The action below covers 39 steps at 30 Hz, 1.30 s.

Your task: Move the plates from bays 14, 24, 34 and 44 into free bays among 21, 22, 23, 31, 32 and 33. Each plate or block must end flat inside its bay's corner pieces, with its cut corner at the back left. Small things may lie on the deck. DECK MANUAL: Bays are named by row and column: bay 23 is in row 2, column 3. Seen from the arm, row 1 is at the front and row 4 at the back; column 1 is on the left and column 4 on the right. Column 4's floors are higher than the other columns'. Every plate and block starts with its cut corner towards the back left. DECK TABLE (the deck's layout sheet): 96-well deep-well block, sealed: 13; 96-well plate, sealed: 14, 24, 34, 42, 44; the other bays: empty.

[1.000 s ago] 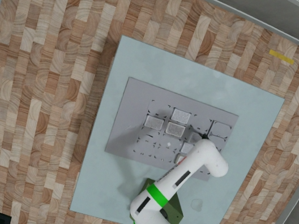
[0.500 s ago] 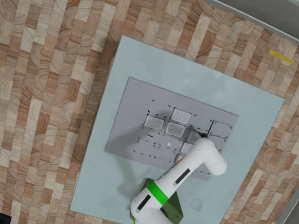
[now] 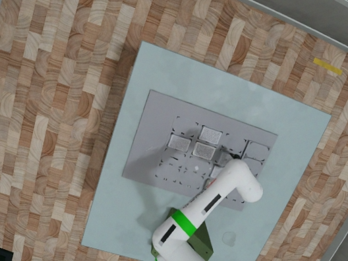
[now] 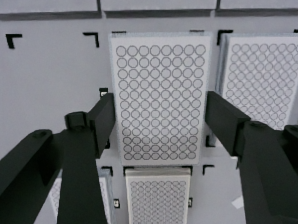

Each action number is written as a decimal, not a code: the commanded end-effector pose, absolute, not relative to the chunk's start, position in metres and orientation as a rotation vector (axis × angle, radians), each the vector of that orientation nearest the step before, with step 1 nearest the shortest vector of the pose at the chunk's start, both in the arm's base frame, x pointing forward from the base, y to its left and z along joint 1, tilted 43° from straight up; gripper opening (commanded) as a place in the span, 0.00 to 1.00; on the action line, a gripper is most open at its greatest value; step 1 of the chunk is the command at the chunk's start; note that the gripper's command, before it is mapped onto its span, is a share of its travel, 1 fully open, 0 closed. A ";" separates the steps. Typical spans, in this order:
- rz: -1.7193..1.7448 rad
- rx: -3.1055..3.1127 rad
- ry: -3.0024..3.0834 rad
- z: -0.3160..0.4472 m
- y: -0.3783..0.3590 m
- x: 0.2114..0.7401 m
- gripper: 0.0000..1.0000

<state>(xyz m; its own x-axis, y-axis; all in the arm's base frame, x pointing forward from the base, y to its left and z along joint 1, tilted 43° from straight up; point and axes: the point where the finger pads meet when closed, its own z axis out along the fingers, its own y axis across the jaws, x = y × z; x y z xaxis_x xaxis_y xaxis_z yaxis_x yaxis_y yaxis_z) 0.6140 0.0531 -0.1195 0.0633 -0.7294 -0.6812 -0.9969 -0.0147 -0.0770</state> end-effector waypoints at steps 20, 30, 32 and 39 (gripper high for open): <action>0.630 -1.799 1.720 -0.131 0.063 0.615 0.10; 0.630 -1.799 1.720 -0.131 0.063 0.615 0.10; 0.630 -1.799 1.720 -0.131 0.063 0.615 0.10; 0.630 -1.799 1.720 -0.131 0.063 0.615 0.10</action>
<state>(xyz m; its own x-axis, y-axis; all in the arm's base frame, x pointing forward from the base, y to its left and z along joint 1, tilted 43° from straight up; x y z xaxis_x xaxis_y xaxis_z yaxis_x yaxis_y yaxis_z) 0.6148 0.0642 -0.1317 0.0634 -0.7293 -0.6812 -0.9969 -0.0148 -0.0770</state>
